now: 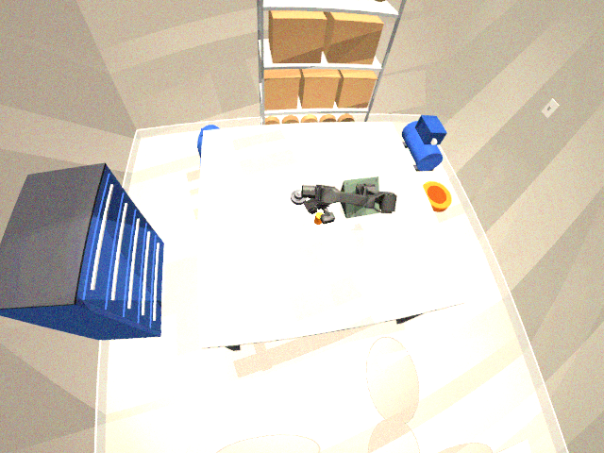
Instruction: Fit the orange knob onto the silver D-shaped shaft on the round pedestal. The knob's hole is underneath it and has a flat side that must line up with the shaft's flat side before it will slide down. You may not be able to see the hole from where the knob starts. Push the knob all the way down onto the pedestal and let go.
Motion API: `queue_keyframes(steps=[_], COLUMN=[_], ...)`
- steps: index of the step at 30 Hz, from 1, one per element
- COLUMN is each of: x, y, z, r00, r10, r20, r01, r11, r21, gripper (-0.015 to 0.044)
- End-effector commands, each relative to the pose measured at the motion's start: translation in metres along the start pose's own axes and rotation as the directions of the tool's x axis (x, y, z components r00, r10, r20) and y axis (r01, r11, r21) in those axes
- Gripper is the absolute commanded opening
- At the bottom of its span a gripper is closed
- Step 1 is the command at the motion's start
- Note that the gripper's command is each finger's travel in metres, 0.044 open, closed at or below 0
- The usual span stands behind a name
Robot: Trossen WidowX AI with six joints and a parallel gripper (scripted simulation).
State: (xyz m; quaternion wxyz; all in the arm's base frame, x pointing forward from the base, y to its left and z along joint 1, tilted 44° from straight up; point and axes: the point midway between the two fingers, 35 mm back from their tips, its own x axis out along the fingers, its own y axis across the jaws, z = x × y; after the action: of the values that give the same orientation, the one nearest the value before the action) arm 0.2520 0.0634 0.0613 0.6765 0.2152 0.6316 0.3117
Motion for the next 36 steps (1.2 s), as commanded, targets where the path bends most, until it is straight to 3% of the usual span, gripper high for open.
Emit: queue_keyframes(steps=[1, 35, 36], x=[0.008, 0.06, 0.06], y=[0.0, 0.002, 0.002], z=[-0.001, -0.003, -0.003], r00=[1.0, 1.0, 1.0], r10=[0.005, 0.011, 0.011], r20=[-0.004, -0.003, -0.003], r01=[-0.005, -0.011, -0.011], r11=[1.0, 1.0, 1.0], r21=[0.006, 0.005, 0.005], gripper=[0.044, 0.044, 0.0414])
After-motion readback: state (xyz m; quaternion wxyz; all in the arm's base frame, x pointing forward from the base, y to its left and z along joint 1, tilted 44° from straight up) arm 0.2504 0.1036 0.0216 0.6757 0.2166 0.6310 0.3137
